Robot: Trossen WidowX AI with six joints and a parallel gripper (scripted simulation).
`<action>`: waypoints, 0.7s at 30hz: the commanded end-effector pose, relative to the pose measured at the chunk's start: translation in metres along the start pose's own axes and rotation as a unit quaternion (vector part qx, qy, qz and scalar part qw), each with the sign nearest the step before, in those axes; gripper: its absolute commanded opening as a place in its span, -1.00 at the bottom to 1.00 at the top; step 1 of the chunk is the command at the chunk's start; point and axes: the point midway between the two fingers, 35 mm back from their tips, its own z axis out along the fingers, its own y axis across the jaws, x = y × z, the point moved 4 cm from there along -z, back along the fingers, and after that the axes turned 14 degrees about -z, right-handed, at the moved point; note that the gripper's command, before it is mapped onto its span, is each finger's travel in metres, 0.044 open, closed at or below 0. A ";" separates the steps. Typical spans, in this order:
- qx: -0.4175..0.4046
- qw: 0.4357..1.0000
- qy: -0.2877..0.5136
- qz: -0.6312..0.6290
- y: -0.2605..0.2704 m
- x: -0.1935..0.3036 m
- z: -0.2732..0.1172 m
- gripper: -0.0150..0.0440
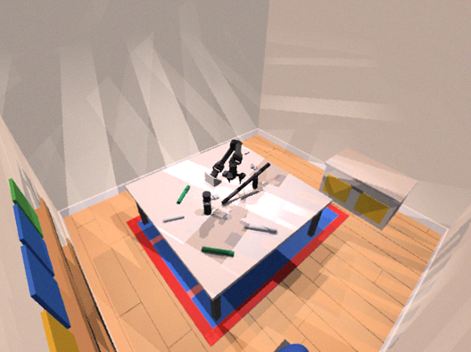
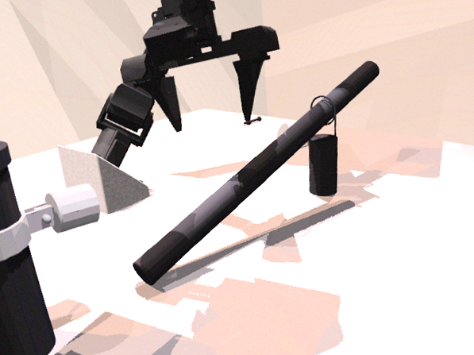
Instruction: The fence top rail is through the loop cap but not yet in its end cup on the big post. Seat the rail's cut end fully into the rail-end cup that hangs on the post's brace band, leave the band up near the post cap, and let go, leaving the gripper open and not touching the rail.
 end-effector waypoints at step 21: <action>0.078 0.969 0.034 0.232 0.004 0.006 0.063 1.00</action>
